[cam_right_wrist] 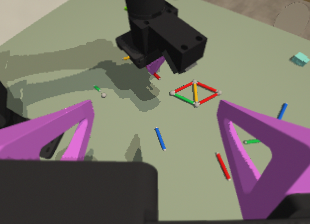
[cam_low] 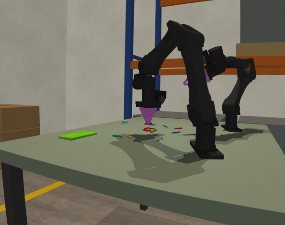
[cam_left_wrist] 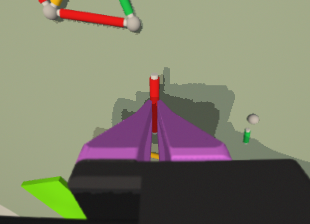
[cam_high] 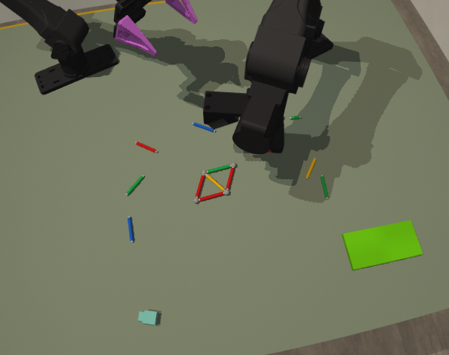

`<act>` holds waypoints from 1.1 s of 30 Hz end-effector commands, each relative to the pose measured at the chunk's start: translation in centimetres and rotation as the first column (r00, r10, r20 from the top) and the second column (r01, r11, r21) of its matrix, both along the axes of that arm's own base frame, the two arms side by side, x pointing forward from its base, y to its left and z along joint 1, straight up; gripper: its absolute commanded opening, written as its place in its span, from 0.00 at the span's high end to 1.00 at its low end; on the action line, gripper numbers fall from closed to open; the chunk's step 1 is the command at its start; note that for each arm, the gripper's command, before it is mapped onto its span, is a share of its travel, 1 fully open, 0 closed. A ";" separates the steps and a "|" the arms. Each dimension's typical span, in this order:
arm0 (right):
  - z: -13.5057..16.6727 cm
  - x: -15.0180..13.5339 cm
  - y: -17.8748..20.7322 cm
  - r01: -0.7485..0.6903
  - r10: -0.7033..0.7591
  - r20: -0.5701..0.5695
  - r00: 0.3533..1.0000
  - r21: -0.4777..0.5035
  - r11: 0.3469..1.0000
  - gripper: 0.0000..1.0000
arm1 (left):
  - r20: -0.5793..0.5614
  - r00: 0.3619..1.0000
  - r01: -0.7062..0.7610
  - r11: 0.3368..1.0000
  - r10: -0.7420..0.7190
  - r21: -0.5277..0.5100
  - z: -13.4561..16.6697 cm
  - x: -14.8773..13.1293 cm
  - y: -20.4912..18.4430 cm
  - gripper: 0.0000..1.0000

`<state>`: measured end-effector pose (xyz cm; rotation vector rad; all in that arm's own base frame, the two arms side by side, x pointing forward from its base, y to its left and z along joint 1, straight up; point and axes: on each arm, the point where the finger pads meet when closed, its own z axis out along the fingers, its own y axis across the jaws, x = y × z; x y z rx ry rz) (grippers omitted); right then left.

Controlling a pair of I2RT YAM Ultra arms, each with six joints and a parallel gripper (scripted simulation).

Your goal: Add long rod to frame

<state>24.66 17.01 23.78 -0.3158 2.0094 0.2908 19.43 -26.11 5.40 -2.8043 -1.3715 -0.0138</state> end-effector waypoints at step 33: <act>1.6 -0.7 -1.3 0.291 -0.292 -0.012 0.956 -0.071 0.954 0.00 | 0.007 0.993 -0.115 0.993 0.115 -0.029 2.3 -1.1 -9.3 1.00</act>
